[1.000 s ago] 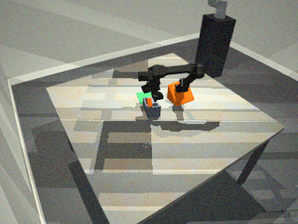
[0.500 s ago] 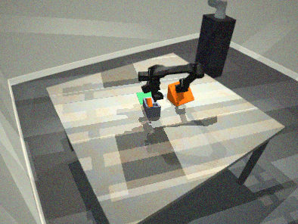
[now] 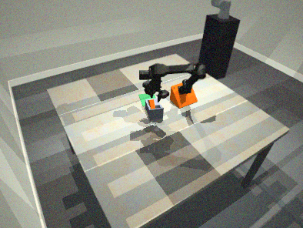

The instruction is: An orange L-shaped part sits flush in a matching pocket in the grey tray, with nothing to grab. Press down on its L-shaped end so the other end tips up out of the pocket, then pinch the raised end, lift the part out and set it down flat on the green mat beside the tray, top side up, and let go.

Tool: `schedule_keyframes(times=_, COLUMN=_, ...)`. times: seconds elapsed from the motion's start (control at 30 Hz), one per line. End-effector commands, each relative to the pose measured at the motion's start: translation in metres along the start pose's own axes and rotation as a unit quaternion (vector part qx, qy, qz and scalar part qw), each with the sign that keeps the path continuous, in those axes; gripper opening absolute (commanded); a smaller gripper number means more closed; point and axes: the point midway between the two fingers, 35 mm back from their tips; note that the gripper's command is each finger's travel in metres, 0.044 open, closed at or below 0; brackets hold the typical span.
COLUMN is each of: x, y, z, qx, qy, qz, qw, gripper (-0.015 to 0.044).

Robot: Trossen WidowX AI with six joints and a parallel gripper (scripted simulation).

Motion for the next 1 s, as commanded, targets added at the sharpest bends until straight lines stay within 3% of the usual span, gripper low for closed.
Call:
schedule_keyframes(times=0.0, x=0.011, y=0.001, z=-0.033, qx=0.002, qy=0.290, qz=0.006, qw=0.957, gripper=0.0280)
schedule_keyframes(times=0.1, x=0.016, y=0.001, z=-0.044, qx=0.001, qy=0.409, qz=0.006, qw=0.912, gripper=0.0280)
schedule_keyframes(times=0.27, x=0.020, y=0.002, z=-0.053, qx=-0.001, qy=0.498, qz=0.006, qw=0.867, gripper=0.0280)
schedule_keyframes(times=0.97, x=0.020, y=-0.008, z=-0.054, qx=-0.001, qy=0.502, qz=0.006, qw=0.865, gripper=0.0280)
Point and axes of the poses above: the point midway between the two fingers, 35 mm back from their tips, its own y axis back along the fingers, its own z axis across the jaws, x = y × z, and after that the axes turned 3 degrees about -y, right-handed
